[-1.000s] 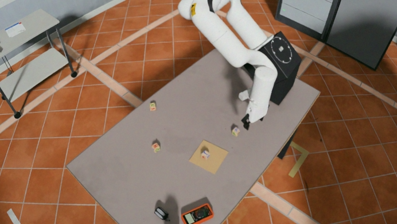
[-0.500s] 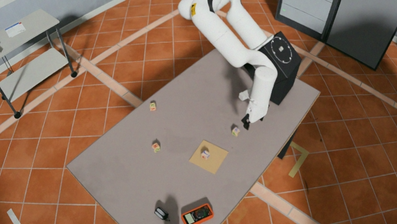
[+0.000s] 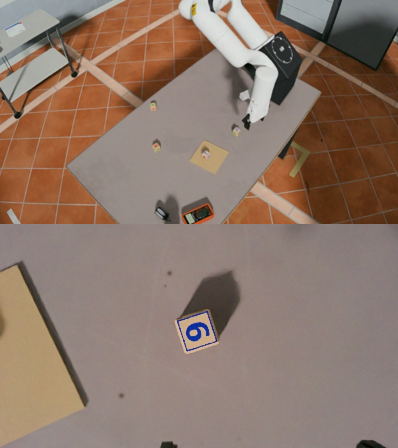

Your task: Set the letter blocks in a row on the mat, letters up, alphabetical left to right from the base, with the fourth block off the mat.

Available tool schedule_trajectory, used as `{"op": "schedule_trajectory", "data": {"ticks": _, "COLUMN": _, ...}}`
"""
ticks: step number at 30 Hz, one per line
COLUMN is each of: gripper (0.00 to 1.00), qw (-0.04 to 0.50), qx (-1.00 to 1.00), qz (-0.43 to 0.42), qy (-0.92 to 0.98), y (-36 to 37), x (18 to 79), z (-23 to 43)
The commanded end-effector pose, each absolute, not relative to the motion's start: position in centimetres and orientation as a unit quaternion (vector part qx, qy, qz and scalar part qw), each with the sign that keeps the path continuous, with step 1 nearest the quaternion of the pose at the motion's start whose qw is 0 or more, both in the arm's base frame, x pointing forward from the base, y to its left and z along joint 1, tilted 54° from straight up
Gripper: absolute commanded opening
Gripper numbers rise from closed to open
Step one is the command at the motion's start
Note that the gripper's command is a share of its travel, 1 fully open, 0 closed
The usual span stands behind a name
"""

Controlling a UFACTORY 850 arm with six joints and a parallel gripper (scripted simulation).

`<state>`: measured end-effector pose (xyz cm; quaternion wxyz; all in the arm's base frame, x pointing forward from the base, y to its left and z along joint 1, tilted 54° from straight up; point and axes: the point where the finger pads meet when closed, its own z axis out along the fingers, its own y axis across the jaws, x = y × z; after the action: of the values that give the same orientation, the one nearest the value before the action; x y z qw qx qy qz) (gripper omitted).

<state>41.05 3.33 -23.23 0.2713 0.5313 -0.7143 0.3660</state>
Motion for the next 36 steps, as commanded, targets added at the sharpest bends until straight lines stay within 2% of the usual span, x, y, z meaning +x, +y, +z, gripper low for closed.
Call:
{"op": "schedule_trajectory", "data": {"ticks": 1, "gripper": 1.00, "qw": 0.271, "qx": 0.531, "qz": 0.366, "qy": -0.714, "y": 3.4, "x": 41.1, "z": -23.2}}
{"op": "schedule_trajectory", "data": {"ticks": 4, "gripper": 1.00, "qw": 0.270, "qx": 0.532, "qz": 0.366, "qy": -0.714, "y": 3.5, "x": 41.8, "z": -23.2}}
{"op": "schedule_trajectory", "data": {"ticks": 7, "gripper": 1.00, "qw": 0.267, "qx": 0.534, "qz": 0.367, "qy": -0.713, "y": 3.8, "x": 47.4, "z": -23.2}}
{"op": "schedule_trajectory", "data": {"ticks": 10, "gripper": 1.00, "qw": 0.267, "qx": 0.534, "qz": 0.367, "qy": -0.713, "y": 3.8, "x": 47.8, "z": -23.2}}
{"op": "schedule_trajectory", "data": {"ticks": 11, "gripper": 1.00, "qw": 0.266, "qx": 0.534, "qz": 0.367, "qy": -0.713, "y": 3.7, "x": 50.6, "z": -22.9}}
{"op": "schedule_trajectory", "data": {"ticks": 16, "gripper": 1.00, "qw": 0.266, "qx": 0.534, "qz": 0.368, "qy": -0.713, "y": 3.4, "x": 53.6, "z": -22.4}}
{"op": "schedule_trajectory", "data": {"ticks": 17, "gripper": 1.00, "qw": 0.267, "qx": 0.534, "qz": 0.367, "qy": -0.713, "y": 3.0, "x": 56.2, "z": -21.8}}
{"op": "schedule_trajectory", "data": {"ticks": 19, "gripper": 1.00, "qw": 0.267, "qx": 0.534, "qz": 0.367, "qy": -0.713, "y": 3.0, "x": 56.4, "z": -21.8}}
{"op": "schedule_trajectory", "data": {"ticks": 22, "gripper": 1.00, "qw": 0.269, "qx": 0.532, "qz": 0.367, "qy": -0.714, "y": 2.1, "x": 60.3, "z": -20.5}}
{"op": "schedule_trajectory", "data": {"ticks": 36, "gripper": 1.00, "qw": 0.270, "qx": 0.531, "qz": 0.366, "qy": -0.714, "y": 1.6, "x": 61.9, "z": -19.9}}
